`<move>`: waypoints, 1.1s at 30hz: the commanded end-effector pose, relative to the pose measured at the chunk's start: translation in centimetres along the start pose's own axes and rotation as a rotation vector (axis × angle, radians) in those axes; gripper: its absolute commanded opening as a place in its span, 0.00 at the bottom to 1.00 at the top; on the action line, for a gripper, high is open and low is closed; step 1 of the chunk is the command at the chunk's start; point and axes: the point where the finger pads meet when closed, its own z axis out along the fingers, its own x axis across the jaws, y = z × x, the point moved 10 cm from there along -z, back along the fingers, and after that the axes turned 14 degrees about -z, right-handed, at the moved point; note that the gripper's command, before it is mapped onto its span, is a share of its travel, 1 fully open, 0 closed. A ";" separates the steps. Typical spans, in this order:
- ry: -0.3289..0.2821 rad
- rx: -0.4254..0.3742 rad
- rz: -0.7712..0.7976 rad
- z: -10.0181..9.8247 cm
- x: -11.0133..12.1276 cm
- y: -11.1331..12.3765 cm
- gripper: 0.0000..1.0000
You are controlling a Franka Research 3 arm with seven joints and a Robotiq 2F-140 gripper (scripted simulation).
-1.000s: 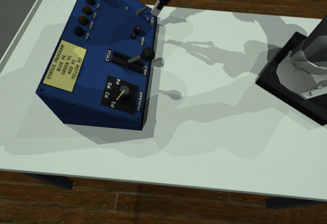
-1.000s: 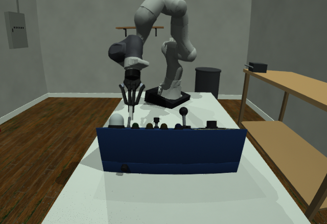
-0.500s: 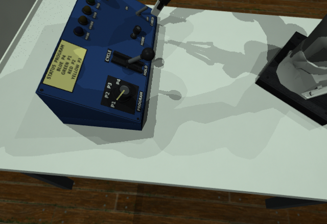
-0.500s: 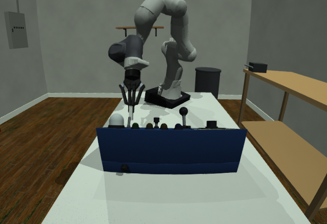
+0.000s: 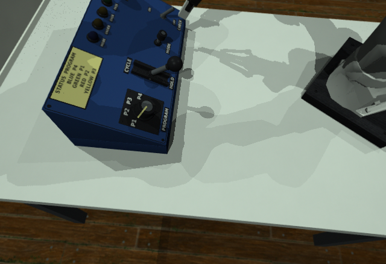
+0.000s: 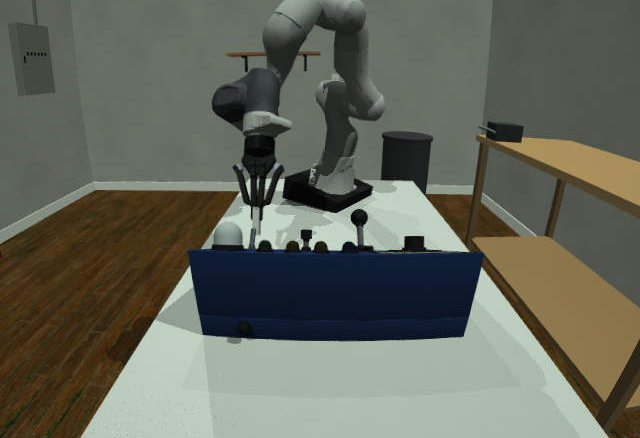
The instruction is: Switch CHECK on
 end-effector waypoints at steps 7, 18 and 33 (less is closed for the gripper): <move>0.002 0.000 -0.003 -0.1 0.0 0.1 0.00; 0.002 0.000 -0.003 -0.1 0.1 0.0 0.00; 0.002 0.000 -0.003 -0.1 0.2 -0.5 0.00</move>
